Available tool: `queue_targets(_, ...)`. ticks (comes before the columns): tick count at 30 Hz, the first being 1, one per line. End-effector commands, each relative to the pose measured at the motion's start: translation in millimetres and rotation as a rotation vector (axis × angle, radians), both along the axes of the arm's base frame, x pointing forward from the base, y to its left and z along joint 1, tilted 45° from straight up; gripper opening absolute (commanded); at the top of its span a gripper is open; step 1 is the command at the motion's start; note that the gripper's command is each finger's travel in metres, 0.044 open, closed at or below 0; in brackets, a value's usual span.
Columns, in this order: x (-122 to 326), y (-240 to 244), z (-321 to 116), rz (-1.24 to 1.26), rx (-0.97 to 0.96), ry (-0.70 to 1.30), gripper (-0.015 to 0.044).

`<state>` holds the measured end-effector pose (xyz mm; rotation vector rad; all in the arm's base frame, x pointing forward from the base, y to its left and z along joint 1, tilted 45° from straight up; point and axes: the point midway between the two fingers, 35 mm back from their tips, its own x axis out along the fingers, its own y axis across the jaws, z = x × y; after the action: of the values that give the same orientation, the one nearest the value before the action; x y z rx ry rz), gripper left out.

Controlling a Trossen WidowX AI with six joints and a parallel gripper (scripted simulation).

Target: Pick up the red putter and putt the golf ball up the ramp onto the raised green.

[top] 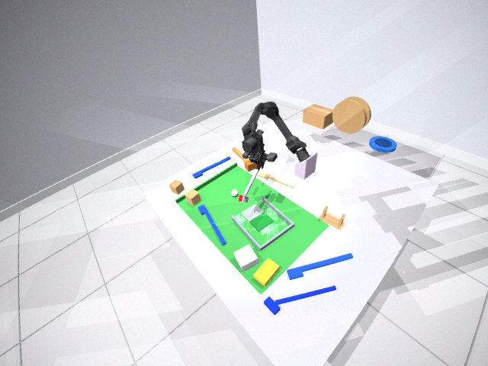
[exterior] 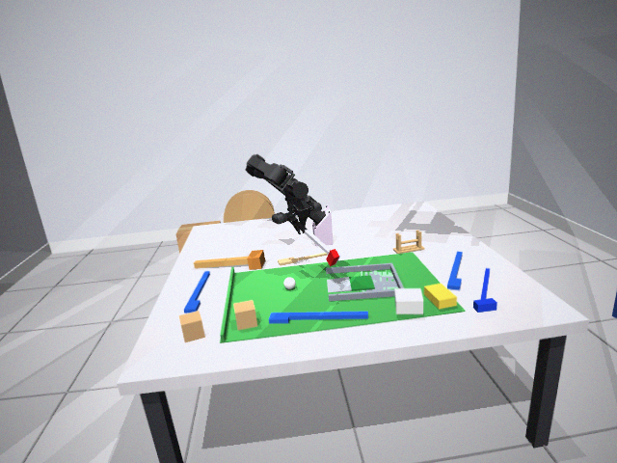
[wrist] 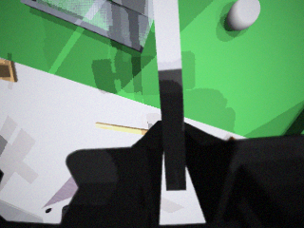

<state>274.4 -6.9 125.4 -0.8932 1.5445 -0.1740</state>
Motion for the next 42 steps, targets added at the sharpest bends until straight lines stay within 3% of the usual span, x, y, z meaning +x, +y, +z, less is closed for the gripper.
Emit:
queue_targets(1, -9, -19, 19, -0.09, -0.015, -0.08, 0.0)
queue_targets(15, -53, -76, 72, -0.39, -0.081, -0.312, 0.0)
queue_targets(42, -50, -113, 36, -0.39, -0.082, -0.314, 0.0)
